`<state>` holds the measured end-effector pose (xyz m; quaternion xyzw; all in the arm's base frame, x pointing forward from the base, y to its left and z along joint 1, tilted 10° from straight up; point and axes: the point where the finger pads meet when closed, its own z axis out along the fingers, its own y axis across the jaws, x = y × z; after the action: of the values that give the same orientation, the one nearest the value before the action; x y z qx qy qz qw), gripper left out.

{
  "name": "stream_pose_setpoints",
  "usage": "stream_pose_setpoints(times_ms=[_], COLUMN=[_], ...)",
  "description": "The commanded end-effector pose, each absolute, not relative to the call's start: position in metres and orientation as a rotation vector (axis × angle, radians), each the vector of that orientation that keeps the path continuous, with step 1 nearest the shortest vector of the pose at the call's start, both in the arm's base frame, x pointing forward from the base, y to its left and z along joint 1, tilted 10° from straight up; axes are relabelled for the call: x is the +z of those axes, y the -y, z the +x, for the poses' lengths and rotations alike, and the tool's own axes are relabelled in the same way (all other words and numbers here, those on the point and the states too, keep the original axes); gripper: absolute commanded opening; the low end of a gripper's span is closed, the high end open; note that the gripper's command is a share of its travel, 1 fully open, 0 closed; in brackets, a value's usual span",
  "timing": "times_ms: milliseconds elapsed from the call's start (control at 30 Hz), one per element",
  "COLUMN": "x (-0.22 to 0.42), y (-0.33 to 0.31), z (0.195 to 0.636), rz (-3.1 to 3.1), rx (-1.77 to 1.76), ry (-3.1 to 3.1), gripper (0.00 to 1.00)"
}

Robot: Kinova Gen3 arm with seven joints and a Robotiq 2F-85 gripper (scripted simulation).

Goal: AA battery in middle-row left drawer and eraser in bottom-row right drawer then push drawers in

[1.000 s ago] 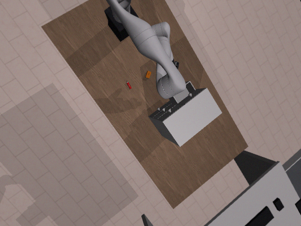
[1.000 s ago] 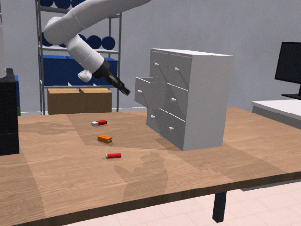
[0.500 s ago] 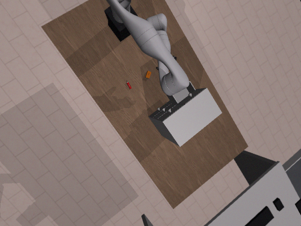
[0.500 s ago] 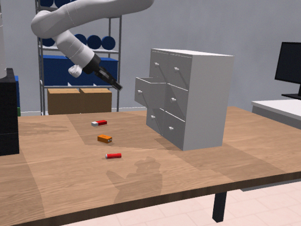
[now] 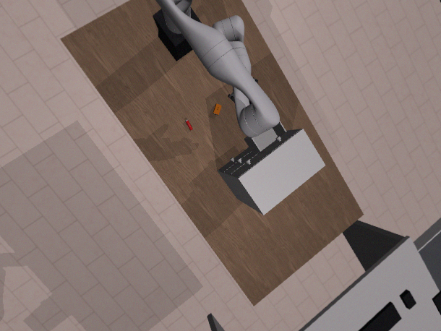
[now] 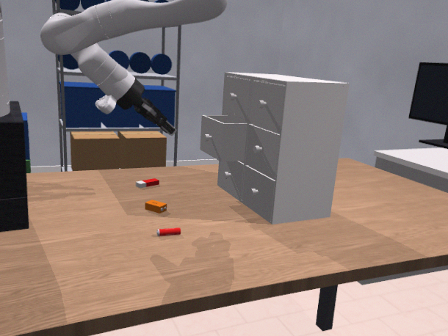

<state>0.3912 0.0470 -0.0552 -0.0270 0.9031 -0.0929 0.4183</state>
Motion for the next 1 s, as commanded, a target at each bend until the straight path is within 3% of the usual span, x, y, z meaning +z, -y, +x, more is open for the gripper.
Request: stream_pose_setpoints(times_ms=[0,967], x=[-0.054,-0.025], y=[-0.048,-0.053], z=[0.391,0.367], rz=[-0.067,-0.037], rx=[-0.233,-0.252], ry=[-2.267,-2.531], gripper=[0.33,0.33])
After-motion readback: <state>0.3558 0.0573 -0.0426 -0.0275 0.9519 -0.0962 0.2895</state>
